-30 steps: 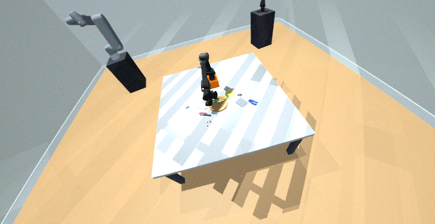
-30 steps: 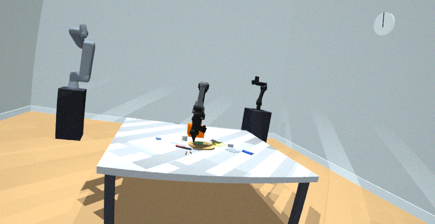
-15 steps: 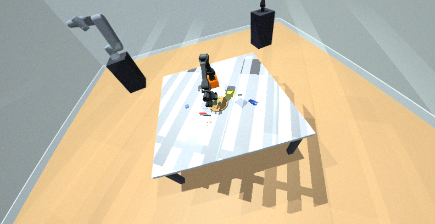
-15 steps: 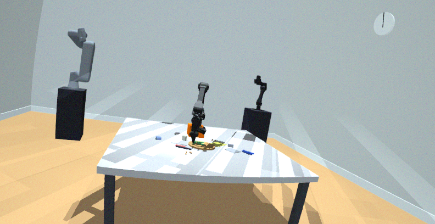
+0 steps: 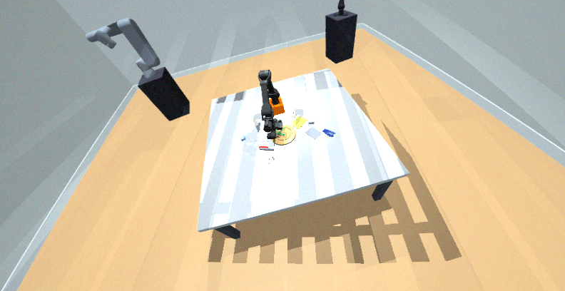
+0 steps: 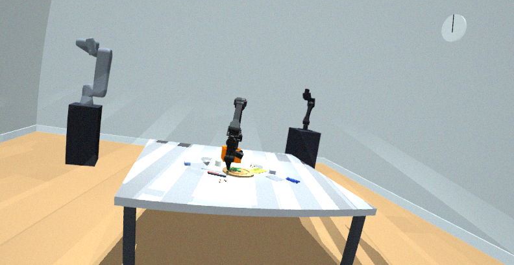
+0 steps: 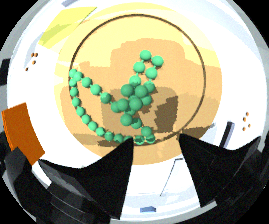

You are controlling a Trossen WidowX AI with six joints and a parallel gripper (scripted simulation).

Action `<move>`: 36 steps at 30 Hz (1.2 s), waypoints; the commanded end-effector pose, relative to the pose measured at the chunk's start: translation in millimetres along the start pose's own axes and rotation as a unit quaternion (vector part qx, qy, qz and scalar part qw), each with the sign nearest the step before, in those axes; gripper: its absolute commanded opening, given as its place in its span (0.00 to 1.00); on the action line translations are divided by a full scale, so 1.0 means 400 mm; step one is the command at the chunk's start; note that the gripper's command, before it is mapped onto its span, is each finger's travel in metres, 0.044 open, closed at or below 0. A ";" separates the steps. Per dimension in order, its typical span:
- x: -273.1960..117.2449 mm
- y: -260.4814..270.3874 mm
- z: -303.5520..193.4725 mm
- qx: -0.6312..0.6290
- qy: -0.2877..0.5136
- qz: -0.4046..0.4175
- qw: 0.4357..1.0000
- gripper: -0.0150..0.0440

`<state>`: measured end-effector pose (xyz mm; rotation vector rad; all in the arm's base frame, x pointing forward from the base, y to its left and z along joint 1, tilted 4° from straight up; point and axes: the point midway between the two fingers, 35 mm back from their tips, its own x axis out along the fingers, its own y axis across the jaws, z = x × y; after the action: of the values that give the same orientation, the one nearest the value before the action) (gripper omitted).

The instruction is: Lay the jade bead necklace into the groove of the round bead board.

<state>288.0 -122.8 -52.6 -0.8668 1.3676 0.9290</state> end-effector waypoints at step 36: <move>-0.023 0.006 0.005 0.026 0.002 0.005 1.000 0.91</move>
<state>287.3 -121.8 -44.6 -0.8541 1.3760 0.9284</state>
